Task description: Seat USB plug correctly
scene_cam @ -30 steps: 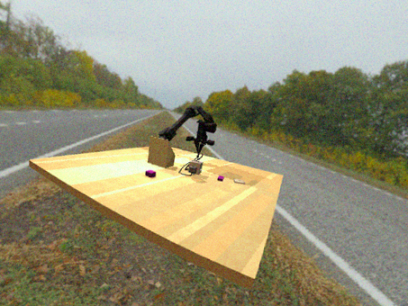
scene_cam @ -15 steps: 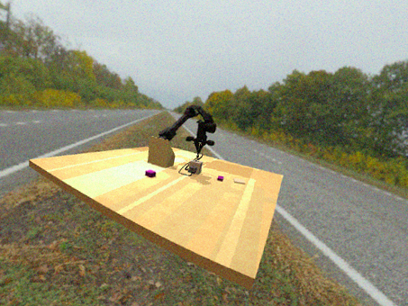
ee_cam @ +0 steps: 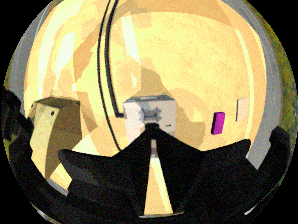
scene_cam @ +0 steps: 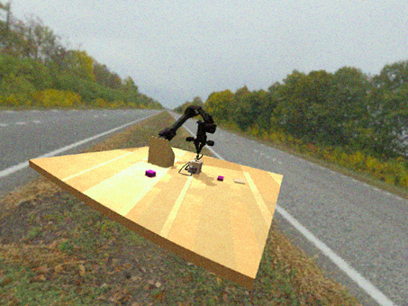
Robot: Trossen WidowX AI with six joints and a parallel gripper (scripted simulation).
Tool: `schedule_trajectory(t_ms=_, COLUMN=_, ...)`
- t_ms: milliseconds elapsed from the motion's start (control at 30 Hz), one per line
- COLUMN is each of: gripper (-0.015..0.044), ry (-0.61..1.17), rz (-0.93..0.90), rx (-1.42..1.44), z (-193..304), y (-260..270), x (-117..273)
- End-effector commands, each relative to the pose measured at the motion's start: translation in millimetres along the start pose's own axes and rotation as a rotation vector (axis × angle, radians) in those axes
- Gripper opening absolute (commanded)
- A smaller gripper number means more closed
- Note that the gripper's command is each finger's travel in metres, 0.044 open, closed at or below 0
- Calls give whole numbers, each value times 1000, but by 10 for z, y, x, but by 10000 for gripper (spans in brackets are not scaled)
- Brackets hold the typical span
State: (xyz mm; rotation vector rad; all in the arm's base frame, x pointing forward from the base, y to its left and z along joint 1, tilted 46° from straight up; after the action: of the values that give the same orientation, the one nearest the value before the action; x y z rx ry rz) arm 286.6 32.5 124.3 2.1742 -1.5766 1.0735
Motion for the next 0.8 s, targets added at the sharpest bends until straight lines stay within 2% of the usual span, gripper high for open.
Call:
schedule_trajectory(t_ms=0, gripper=0, ry=-8, rz=2, rx=8, z=-5, y=-1, x=-14)
schedule_trajectory(t_ms=767, gripper=0, ry=-19, rz=2, rx=18, z=-12, y=3, x=-42)
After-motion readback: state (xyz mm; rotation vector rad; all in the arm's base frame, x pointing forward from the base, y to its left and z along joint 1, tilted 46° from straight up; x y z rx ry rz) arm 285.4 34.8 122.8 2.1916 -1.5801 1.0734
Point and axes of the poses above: the point midway between the two fingers, 35 mm back from their tips, its own x axis back along the fingers, its own y axis across the jaws, z = x × y, the point moved 8 cm from there along x, back along the fingers, and after that the axes turned 5 degrees about x, right-handed, at the moved point
